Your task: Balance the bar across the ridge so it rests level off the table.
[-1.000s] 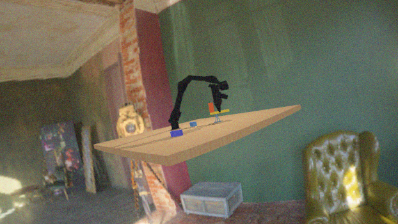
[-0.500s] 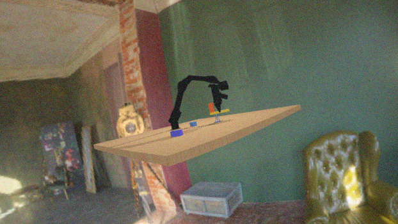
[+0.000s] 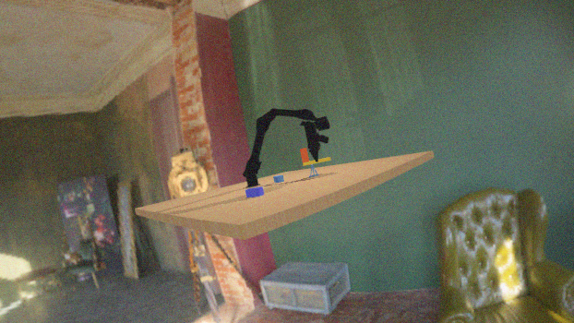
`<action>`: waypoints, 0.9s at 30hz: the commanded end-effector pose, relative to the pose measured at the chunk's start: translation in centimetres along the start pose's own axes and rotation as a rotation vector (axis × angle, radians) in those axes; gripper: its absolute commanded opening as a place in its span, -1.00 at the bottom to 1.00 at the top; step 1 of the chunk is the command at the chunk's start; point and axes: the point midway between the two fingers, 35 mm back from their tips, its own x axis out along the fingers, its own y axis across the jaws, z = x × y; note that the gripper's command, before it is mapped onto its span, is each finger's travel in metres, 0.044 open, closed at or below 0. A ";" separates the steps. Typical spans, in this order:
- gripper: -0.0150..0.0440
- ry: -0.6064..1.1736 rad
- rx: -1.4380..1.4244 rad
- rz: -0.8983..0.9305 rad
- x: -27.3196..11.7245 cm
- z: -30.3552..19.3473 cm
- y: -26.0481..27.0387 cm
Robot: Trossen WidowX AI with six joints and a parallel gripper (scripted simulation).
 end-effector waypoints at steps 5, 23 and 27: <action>0.09 0.000 0.000 0.000 0.0 0.0 0.0; 0.40 0.000 0.000 0.000 0.0 0.0 0.0; 0.76 0.000 0.000 0.000 0.0 0.0 0.0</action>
